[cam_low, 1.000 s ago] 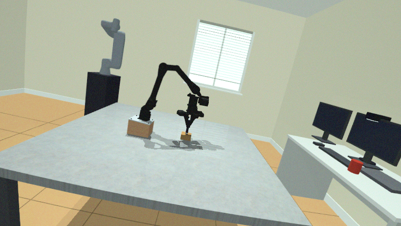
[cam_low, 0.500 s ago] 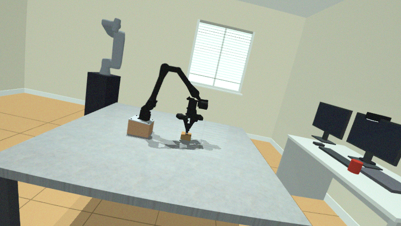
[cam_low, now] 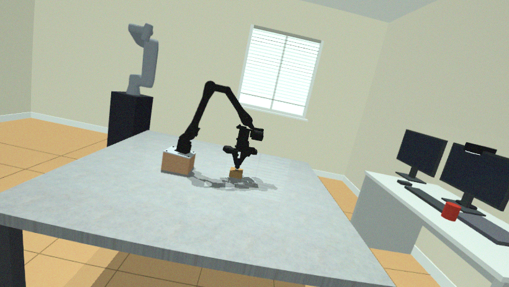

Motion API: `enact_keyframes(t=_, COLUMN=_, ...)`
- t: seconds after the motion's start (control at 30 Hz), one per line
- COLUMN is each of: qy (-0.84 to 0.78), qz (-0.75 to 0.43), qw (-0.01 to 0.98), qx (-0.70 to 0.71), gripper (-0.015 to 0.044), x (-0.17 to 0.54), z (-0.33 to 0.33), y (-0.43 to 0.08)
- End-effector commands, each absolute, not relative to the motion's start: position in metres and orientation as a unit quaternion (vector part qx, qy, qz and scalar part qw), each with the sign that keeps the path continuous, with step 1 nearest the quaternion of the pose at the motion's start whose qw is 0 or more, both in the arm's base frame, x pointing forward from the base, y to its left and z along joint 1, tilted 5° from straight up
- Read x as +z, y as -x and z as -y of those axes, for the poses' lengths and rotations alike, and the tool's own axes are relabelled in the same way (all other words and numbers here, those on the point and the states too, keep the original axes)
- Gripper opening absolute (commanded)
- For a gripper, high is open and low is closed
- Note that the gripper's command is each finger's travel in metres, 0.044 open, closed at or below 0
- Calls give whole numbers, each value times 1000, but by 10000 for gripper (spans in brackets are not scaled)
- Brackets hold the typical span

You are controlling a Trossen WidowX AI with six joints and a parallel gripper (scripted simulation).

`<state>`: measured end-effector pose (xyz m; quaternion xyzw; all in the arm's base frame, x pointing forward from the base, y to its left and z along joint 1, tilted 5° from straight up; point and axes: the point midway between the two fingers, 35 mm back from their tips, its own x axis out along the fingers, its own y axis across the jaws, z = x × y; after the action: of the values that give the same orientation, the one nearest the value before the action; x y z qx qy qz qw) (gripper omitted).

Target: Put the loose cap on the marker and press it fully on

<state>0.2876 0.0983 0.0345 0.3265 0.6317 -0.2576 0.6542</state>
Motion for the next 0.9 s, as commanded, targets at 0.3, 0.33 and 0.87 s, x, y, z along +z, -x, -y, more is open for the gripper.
enact_keyframes(t=0.3, qy=-327, qz=-632, qw=654, qx=-258, gripper=394, x=35, z=-98, y=-288)
enact_keyframes(t=0.33, qy=-327, qz=-632, qw=654, qx=-258, gripper=420, x=35, z=-98, y=-288)
enact_keyframes(t=0.87, qy=-248, qz=-657, qw=688, qx=-181, gripper=335, x=107, z=-93, y=-283)
